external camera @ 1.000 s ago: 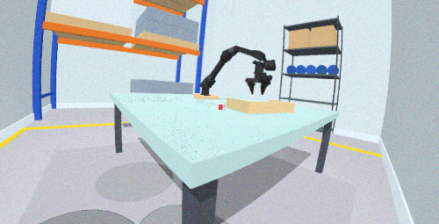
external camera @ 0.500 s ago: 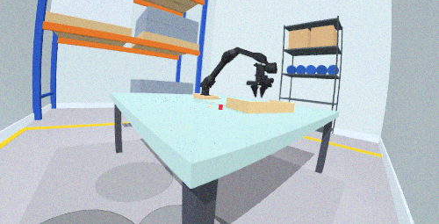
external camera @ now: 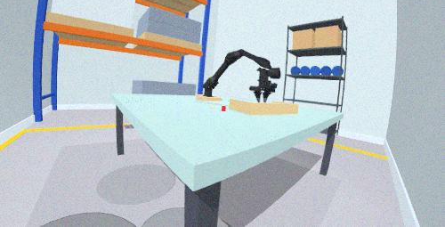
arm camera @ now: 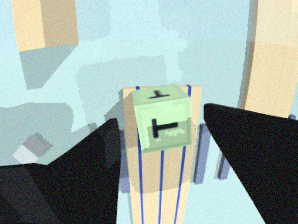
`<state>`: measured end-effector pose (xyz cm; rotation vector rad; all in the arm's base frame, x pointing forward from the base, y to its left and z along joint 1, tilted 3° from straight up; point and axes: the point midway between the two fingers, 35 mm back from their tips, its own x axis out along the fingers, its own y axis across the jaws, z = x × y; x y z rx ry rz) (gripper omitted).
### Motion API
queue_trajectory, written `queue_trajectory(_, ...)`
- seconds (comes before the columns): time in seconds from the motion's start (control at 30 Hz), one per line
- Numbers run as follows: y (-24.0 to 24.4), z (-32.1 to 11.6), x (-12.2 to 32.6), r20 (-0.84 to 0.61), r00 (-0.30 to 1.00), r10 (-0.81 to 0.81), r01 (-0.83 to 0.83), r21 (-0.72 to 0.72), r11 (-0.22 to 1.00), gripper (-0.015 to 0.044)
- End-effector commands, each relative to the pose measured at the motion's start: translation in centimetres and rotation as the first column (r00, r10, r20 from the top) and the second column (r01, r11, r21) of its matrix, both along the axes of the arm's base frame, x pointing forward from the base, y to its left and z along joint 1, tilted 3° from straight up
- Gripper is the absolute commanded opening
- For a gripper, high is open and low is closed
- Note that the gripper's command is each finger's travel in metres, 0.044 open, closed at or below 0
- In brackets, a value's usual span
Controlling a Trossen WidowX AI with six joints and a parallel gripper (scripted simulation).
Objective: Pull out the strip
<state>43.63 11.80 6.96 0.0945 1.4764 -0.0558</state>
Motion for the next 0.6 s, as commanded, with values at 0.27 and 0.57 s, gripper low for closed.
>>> queue_trajectory(0.27, 0.0, -1.94, -0.11, -0.012, 1.0, 0.006, -0.006, 0.0, 1.0, 0.025)
queue_trajectory(0.57, -0.03, -1.68, -0.06, -0.006, 1.0, 0.0, 0.0, -0.002, 1.0, 0.0145)
